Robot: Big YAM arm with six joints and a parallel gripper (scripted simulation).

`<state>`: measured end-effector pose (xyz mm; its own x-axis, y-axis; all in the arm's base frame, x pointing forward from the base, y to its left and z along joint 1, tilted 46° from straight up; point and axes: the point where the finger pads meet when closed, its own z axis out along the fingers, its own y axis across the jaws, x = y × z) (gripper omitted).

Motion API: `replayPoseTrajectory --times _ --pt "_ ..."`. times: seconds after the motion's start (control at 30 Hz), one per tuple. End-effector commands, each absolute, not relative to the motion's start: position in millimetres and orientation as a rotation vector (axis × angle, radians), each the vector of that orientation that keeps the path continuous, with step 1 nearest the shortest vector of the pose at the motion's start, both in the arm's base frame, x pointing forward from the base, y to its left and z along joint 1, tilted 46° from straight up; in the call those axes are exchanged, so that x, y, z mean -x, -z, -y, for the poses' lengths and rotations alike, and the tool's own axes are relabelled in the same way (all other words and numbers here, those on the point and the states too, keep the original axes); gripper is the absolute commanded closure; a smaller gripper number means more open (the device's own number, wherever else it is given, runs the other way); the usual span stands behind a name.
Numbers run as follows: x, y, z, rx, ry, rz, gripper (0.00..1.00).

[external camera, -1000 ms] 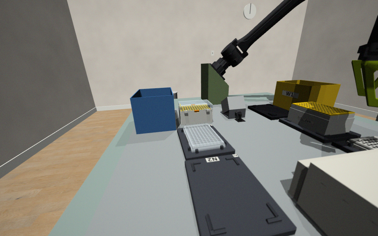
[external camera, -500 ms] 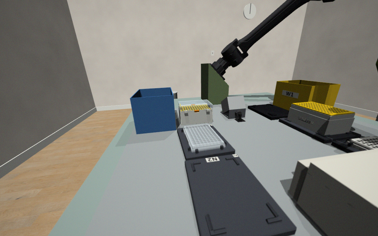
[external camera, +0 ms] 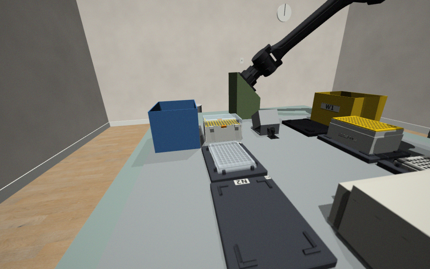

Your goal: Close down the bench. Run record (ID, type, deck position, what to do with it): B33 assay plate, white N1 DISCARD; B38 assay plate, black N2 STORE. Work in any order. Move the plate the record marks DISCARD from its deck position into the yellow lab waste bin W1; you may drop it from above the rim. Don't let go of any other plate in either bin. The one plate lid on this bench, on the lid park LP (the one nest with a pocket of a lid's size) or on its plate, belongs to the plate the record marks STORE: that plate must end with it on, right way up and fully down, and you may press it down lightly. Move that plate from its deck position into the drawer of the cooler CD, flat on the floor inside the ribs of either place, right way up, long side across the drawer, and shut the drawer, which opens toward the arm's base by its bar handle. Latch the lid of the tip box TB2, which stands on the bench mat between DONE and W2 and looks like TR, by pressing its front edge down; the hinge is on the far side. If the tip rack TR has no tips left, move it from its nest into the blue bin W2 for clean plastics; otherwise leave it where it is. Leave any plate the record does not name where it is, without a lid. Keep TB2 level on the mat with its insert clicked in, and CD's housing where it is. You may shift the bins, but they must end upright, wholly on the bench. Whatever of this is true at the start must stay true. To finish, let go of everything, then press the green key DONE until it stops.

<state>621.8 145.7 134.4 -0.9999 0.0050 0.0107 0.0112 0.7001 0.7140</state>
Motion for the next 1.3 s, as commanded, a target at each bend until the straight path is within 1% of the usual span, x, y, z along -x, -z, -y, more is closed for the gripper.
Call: replayPoseTrajectory --times 0.0,1.27 --pt "-639.3 -171.9 -130.9 0.04 1.248 2.954 0.0" --pt "-638.8 -172.1 -133.8 0.025 1.248 2.956 0.0"
